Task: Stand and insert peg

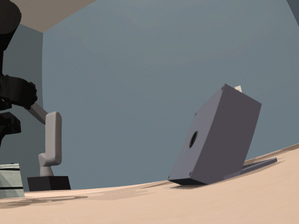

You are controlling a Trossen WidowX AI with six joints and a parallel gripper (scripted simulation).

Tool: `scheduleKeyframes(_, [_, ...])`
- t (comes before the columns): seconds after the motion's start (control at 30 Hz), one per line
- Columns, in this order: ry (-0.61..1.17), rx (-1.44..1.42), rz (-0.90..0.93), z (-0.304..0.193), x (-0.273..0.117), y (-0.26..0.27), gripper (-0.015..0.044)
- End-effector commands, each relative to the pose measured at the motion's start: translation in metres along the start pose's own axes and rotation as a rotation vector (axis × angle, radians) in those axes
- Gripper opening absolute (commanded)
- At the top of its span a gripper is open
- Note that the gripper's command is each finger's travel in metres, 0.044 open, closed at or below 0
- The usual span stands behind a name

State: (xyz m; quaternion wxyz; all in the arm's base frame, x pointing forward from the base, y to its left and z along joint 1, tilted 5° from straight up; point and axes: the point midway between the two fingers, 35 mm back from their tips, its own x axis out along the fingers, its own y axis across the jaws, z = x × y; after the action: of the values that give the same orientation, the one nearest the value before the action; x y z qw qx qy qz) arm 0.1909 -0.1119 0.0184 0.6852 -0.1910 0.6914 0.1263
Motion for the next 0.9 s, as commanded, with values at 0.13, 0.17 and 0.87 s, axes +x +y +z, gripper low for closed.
scheduleKeyframes(0.13, [0.001,-0.001,0.0,0.002,-0.013,-0.002,0.0])
scheduleKeyframes(0.17, [0.001,-0.001,0.001,0.002,-0.017,-0.002,0.0])
scheduleKeyframes(0.87, [-0.007,-0.014,0.004,0.004,-0.078,0.002,0.0])
